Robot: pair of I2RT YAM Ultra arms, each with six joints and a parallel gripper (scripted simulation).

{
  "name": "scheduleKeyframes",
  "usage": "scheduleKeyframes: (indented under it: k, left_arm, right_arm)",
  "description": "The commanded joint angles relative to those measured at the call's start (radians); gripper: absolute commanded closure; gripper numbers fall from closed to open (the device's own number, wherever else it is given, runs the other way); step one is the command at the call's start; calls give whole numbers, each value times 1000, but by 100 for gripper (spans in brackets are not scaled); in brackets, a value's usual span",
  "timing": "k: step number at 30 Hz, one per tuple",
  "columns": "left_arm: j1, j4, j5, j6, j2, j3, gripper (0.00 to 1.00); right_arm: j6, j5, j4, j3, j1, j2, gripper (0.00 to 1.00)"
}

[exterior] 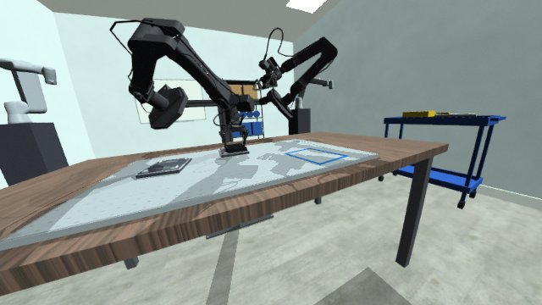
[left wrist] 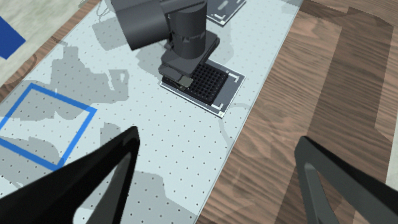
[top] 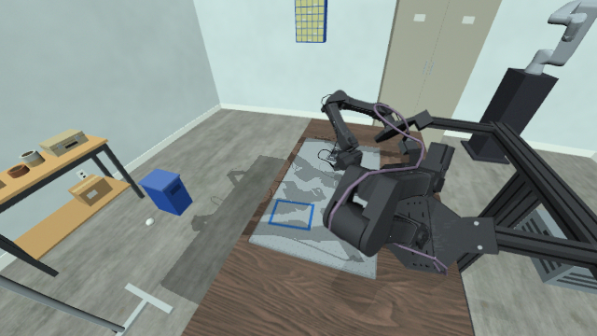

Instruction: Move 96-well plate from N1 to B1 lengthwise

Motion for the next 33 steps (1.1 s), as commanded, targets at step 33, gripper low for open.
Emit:
scheduleKeyframes:
  k: [33]
  left_arm:
    - [-8,-10,-4,-6,12,29,0]
  right_arm:
    - [80,0,16,-35,62,-18,22]
